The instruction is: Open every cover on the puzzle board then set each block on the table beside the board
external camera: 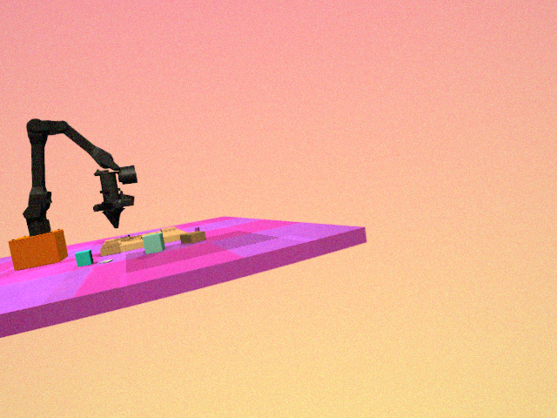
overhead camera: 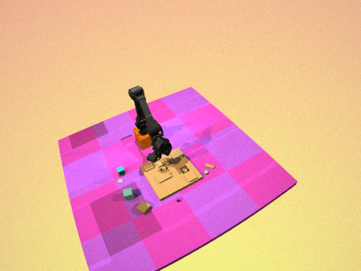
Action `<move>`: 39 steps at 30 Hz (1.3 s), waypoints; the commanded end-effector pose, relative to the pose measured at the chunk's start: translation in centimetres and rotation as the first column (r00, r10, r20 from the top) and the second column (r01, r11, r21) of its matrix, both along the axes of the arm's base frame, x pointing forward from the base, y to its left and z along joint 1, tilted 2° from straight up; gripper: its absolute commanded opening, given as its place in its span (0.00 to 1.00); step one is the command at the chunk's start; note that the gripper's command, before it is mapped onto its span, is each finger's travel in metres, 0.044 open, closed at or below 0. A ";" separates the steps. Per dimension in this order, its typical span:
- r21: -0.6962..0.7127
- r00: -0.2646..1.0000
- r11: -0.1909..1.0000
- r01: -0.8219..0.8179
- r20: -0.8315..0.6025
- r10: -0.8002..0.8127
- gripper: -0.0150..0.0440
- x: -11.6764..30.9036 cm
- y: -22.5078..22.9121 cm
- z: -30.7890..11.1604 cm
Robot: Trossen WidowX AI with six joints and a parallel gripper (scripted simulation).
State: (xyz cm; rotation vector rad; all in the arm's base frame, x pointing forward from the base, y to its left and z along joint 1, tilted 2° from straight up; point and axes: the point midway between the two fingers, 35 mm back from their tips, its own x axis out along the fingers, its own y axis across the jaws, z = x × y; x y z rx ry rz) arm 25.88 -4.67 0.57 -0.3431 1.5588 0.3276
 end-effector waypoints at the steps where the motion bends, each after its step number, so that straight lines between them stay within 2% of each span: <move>1: -0.003 0.842 0.842 0.540 0.016 -0.540 0.25 2.1 -1.9 0.5; 5: 0.001 0.536 0.537 0.844 0.024 -0.844 0.25 3.4 -3.5 0.7; 8: 0.007 0.238 0.238 0.971 0.028 -0.971 0.25 4.3 -4.7 0.9; 10: 0.012 0.023 0.023 1.000 0.030 -0.999 0.25 4.9 -5.5 0.9; 13: 0.019 -0.298 -0.298 0.954 0.030 -0.954 0.25 5.7 -6.8 1.0; 15: 0.023 -0.463 -0.462 0.886 0.028 -0.886 0.25 6.1 -7.6 1.0; 16: 0.024 -0.507 -0.507 0.862 0.028 -0.861 0.25 6.2 -7.8 1.0; 18: 0.025 -0.542 -0.541 0.841 0.028 -0.840 0.25 6.3 -8.0 1.0; 39: 0.025 -0.542 -0.541 0.841 0.028 -0.840 0.25 6.3 -8.0 1.0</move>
